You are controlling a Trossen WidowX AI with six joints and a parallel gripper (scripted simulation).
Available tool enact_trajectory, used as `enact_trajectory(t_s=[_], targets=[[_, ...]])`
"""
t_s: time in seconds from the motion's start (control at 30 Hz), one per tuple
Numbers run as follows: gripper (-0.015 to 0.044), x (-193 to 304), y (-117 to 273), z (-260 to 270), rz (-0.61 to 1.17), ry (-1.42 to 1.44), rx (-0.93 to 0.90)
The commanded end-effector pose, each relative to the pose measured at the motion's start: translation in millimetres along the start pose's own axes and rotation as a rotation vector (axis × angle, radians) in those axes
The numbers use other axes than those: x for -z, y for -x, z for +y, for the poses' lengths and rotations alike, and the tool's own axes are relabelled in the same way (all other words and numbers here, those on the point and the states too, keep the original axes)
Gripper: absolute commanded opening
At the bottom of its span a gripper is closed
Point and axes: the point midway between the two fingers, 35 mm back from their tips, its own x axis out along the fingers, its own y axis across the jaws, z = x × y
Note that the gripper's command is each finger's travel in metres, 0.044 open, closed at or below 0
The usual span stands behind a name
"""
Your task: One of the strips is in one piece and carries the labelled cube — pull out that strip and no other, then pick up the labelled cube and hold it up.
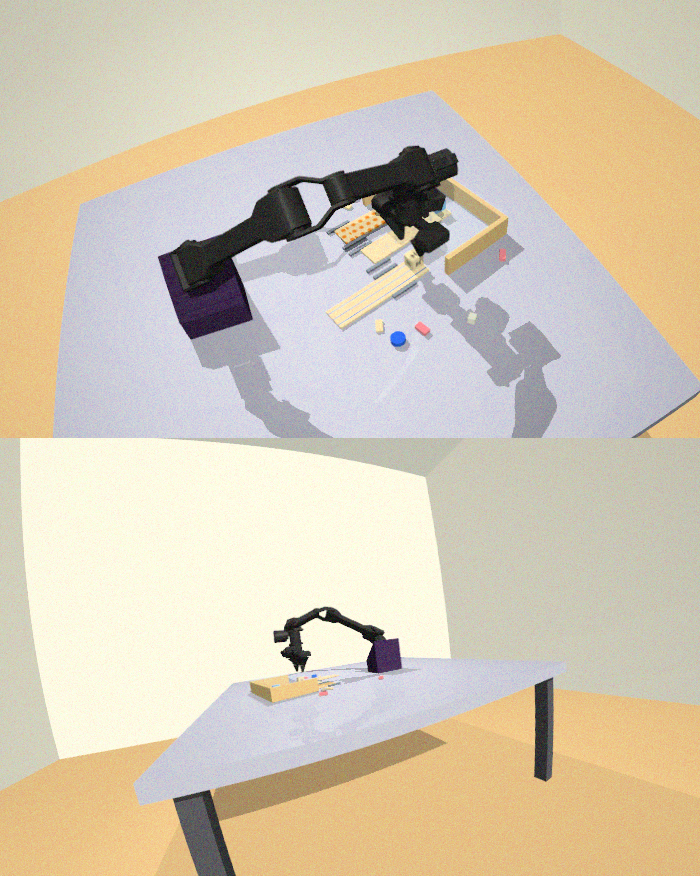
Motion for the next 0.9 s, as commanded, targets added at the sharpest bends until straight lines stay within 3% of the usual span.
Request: enact_trajectory(t_s=[0.0,0.87], targets=[[0.0250,-1,-6,-1,0.002,0.002,0.005],[0.0250,-1,-48,-1,0.002,0.002,0.007]])
